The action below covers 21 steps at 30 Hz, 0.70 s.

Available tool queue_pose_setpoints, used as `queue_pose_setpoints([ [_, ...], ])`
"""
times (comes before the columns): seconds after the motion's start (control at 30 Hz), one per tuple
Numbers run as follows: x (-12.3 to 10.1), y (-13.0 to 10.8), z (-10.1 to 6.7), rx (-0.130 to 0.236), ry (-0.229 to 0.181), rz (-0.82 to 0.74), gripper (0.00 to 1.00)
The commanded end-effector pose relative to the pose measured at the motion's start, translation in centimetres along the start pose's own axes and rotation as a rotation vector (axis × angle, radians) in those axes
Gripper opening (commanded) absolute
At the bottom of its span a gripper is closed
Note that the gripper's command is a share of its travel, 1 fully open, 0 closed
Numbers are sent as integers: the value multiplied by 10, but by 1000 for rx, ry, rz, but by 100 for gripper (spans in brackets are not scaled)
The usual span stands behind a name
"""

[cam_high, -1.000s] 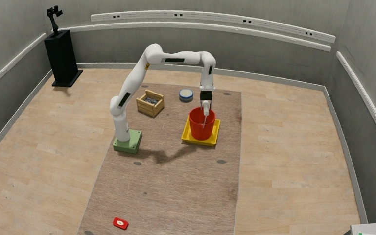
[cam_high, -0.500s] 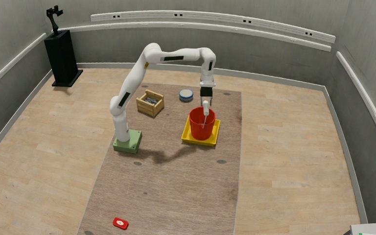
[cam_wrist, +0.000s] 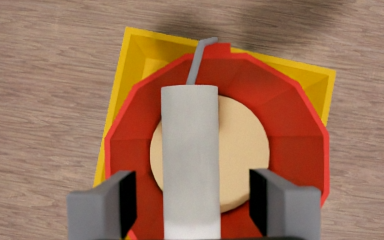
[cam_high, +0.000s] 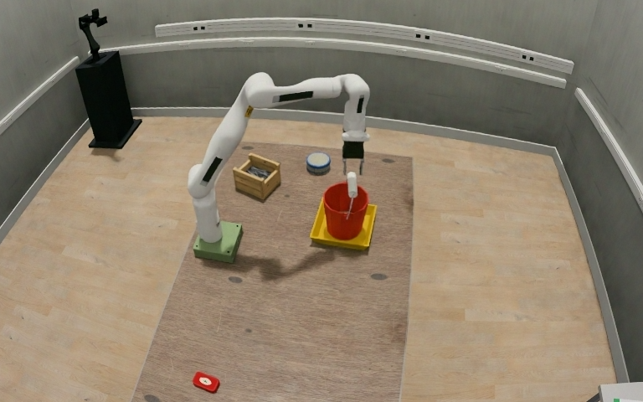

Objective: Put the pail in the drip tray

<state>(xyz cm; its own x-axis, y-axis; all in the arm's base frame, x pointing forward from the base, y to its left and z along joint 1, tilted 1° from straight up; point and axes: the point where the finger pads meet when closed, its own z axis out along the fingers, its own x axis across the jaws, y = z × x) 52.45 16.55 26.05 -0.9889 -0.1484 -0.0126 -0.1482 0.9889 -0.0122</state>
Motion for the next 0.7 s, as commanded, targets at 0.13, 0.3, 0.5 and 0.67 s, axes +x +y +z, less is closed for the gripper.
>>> queue_pose_setpoints([
  [0.13,0,0,-9,0,-2,0,100],
  [0.3,0,0,-12,0,-2,0,100],
  [0.5,0,0,-13,0,-2,0,100],
  [0.67,0,0,-13,0,-2,0,100],
])
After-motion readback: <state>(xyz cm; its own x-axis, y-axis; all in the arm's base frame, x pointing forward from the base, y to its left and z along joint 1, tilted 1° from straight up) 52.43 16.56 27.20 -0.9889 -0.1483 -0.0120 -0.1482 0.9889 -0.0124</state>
